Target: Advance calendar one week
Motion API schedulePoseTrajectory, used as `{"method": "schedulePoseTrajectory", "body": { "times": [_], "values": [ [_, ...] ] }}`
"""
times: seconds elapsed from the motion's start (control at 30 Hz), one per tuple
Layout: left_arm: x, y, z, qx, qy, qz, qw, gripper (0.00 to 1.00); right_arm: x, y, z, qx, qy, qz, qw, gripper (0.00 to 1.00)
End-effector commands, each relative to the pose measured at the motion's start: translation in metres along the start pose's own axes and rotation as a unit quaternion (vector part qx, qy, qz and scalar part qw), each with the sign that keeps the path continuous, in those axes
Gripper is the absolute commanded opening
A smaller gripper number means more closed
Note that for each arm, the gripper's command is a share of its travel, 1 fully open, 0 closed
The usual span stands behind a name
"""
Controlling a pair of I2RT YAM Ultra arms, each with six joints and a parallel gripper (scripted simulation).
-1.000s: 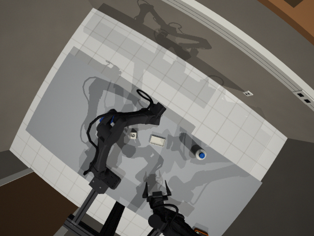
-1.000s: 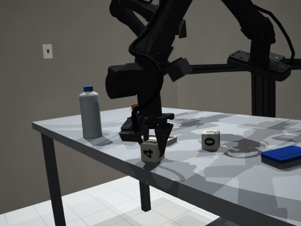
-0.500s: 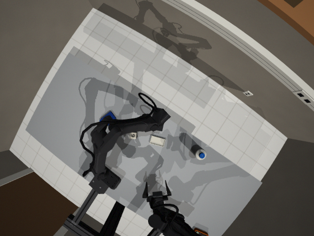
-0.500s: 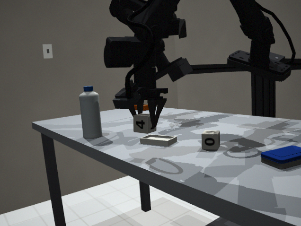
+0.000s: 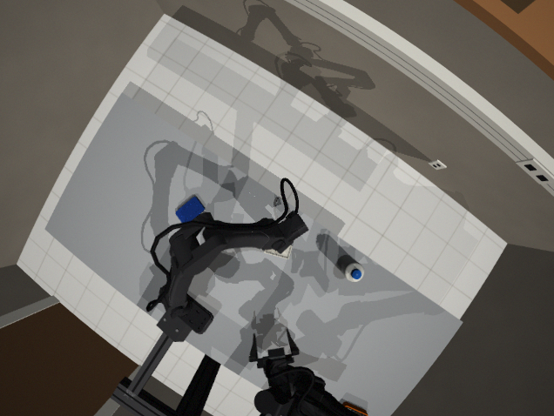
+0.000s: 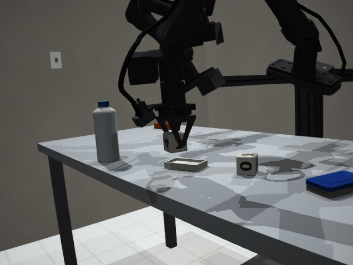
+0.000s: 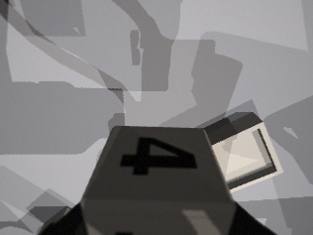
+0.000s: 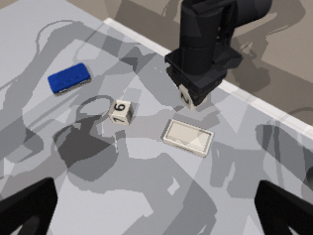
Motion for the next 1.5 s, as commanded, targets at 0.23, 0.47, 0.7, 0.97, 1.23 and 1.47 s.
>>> {"method": "schedulePoseTrajectory", "body": {
  "times": [0.23,0.47,0.7,0.97,1.23,1.47],
  "values": [
    [-0.045,-0.004,-0.016,-0.007,-0.294,0.013,0.956,0.41,-0.02,0.045,-0.029,0.058,0.005,-0.045,0.997,1.0],
    [-0.071,-0.007,-0.027,-0.006,-0.444,0.016,0.896,0.41,-0.037,0.065,-0.039,0.044,0.015,-0.044,0.998,1.0],
    [-0.083,-0.008,-0.032,-0.004,-0.492,0.016,0.87,0.41,-0.046,0.08,-0.035,0.019,0.025,-0.04,0.999,1.0],
    [-0.083,-0.017,-0.028,-0.012,-0.485,0.013,0.874,0.41,-0.048,0.085,-0.034,0.009,0.032,-0.041,0.999,1.0],
    [-0.077,-0.023,-0.027,-0.004,-0.477,0.012,0.879,0.41,-0.048,0.085,-0.034,0.009,0.032,-0.041,0.999,1.0],
    [-0.071,-0.038,-0.026,-0.001,-0.483,0.021,0.876,0.41,-0.048,0.08,-0.037,0.01,0.034,-0.043,0.998,1.0]
  ]
}}
Point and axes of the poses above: on each arm, the point where the finger pads meet when closed, its own y axis back along the fingers, its own x axis across the jaws, z = x × y, the point moved 10 cm from there along y, back along the fingers, and after that the axes turned 4 degrees about -y, right-handed, at the moved point
